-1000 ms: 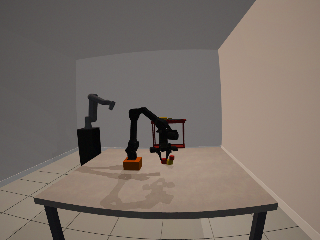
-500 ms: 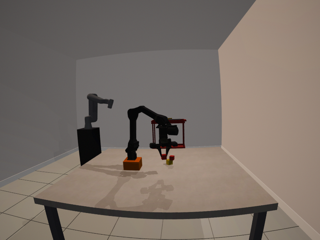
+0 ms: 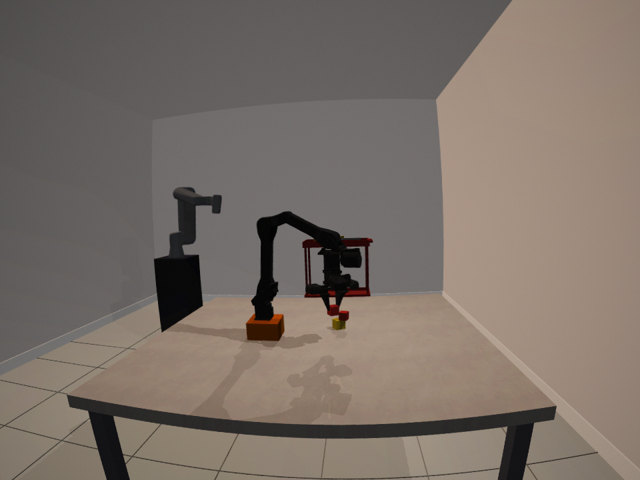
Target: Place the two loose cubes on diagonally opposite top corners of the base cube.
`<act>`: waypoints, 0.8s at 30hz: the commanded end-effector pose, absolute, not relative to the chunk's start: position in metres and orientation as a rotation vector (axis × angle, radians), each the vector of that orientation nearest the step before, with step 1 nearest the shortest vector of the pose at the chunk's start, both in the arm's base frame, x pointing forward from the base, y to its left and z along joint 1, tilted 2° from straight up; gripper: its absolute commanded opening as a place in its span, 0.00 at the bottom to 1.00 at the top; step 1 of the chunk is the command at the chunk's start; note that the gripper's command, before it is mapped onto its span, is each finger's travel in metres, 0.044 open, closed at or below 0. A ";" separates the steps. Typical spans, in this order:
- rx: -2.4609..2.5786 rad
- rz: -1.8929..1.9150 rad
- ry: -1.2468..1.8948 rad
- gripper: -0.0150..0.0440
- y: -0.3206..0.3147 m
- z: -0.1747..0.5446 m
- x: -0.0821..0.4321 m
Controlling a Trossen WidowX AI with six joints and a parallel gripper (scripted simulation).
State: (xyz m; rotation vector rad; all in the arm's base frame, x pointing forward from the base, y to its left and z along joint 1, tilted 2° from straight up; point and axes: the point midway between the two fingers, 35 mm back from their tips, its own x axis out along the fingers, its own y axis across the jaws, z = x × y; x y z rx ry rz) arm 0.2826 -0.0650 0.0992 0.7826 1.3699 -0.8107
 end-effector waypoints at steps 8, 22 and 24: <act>0.648 -0.676 1.424 0.43 -0.028 0.096 0.289; 0.484 -0.512 1.475 0.43 0.019 0.094 0.289; 0.461 -0.489 1.481 0.43 0.025 0.093 0.289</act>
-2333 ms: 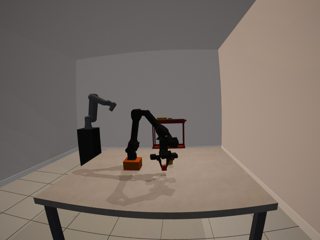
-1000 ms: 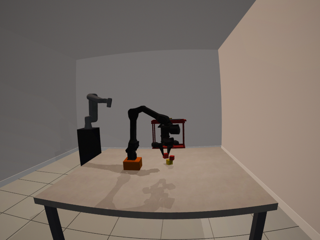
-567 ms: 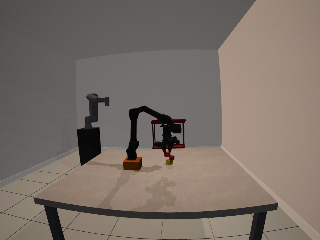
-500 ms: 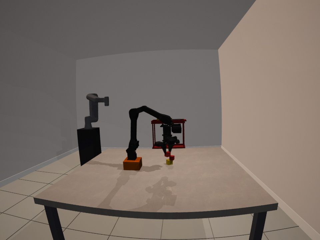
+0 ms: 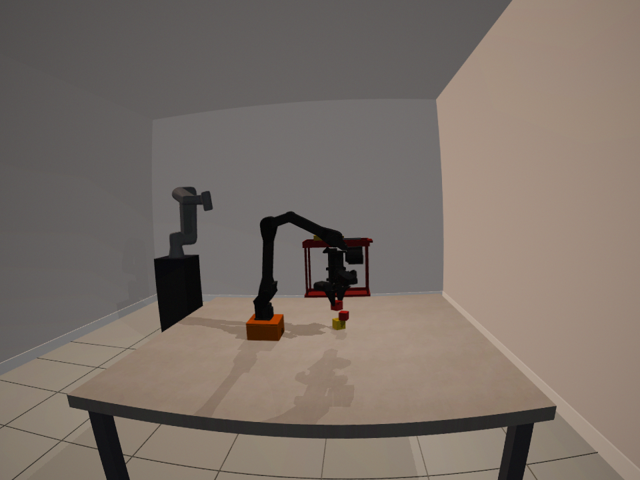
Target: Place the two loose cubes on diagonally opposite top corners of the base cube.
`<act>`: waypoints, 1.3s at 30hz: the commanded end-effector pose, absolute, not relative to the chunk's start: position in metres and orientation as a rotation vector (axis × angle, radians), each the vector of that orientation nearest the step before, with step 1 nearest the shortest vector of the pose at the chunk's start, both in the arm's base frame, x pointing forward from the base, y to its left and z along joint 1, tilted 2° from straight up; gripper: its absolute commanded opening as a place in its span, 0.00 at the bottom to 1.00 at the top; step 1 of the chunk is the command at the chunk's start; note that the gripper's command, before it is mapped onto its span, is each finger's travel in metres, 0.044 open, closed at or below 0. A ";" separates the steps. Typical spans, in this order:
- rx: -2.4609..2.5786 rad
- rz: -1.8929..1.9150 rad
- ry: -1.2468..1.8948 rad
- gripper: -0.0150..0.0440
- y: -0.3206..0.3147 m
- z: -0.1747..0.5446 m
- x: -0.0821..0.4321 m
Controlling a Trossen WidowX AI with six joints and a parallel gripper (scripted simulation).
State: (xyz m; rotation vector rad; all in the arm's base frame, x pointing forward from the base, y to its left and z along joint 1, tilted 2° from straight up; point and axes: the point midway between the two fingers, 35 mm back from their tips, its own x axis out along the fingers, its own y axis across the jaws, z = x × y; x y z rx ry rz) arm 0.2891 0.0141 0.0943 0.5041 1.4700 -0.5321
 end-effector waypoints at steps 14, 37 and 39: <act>0.295 -0.325 1.516 0.43 0.071 0.090 0.281; 0.154 -0.186 1.531 0.43 0.106 0.069 0.270; 0.154 -0.186 1.531 0.43 0.106 0.063 0.270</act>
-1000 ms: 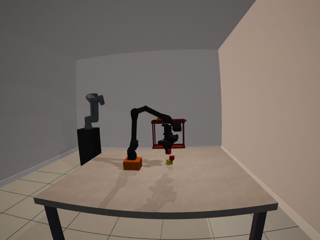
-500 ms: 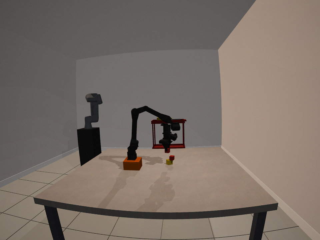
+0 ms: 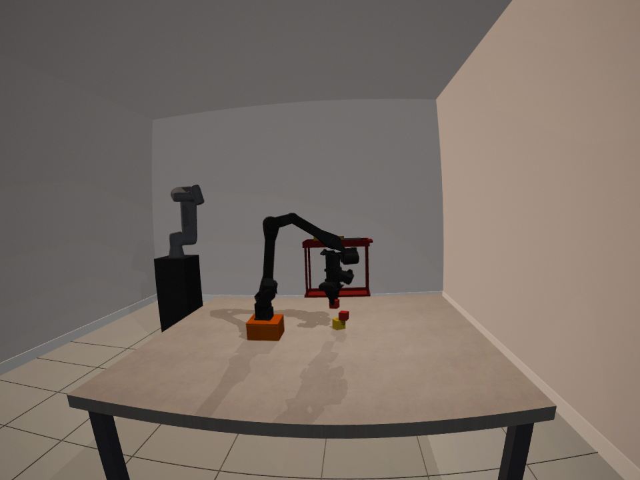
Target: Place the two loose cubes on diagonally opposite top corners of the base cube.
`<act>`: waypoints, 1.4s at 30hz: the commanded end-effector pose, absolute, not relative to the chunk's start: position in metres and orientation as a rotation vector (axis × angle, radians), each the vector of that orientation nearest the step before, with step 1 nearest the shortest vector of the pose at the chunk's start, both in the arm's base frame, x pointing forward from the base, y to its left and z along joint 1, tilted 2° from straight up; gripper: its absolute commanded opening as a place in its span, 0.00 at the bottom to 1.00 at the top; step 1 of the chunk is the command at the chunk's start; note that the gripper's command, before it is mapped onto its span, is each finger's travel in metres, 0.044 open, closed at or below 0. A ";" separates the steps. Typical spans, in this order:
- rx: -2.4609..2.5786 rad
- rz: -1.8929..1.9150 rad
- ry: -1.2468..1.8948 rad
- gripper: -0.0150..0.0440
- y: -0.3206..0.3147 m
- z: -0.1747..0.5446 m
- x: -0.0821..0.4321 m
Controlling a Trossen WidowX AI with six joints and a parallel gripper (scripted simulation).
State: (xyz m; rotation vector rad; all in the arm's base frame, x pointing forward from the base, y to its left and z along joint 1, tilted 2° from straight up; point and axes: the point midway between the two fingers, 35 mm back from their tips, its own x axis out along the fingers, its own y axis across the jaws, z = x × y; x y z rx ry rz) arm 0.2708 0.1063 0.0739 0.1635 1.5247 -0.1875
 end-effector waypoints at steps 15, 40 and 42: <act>0.154 -0.186 1.531 0.43 0.106 0.055 0.270; 0.155 -0.186 1.531 0.43 0.105 0.028 0.272; 0.155 -0.186 1.531 0.43 0.105 0.028 0.272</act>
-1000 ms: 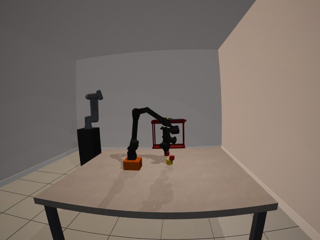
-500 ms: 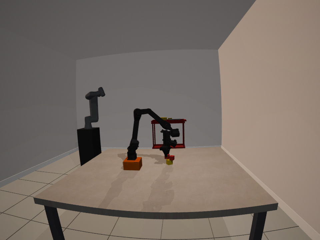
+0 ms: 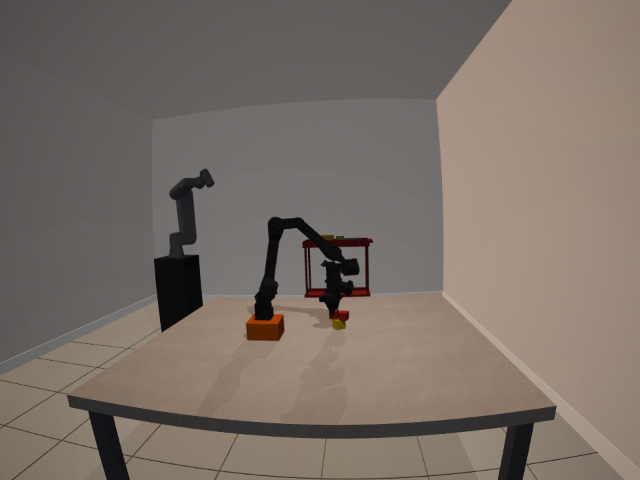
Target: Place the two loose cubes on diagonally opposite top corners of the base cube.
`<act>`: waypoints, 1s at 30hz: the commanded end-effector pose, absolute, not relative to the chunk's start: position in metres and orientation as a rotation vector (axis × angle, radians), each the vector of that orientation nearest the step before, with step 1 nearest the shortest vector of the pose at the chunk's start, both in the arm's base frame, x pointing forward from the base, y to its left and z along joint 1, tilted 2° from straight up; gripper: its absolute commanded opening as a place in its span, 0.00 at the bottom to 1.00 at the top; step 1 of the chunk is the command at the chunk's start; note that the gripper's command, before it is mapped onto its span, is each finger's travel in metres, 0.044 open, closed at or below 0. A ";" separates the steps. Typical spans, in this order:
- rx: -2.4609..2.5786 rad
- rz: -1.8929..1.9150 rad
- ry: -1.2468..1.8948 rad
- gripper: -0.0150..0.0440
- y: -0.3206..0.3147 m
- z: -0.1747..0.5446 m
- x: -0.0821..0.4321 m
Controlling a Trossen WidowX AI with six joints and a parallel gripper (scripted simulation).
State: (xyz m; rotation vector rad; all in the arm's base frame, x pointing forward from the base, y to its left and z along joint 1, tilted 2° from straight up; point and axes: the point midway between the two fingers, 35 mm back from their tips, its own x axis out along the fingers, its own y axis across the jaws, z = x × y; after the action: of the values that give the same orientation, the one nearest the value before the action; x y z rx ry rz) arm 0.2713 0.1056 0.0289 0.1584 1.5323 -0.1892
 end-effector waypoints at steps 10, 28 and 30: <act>0.155 -0.186 1.531 0.52 0.105 0.028 0.272; 0.159 -0.189 1.532 0.60 0.106 0.048 0.271; 0.159 -0.189 1.532 0.60 0.106 0.051 0.271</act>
State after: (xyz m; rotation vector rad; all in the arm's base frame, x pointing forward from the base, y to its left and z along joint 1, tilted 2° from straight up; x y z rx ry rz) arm 0.2705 0.1057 0.0440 0.1558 1.5368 -0.1900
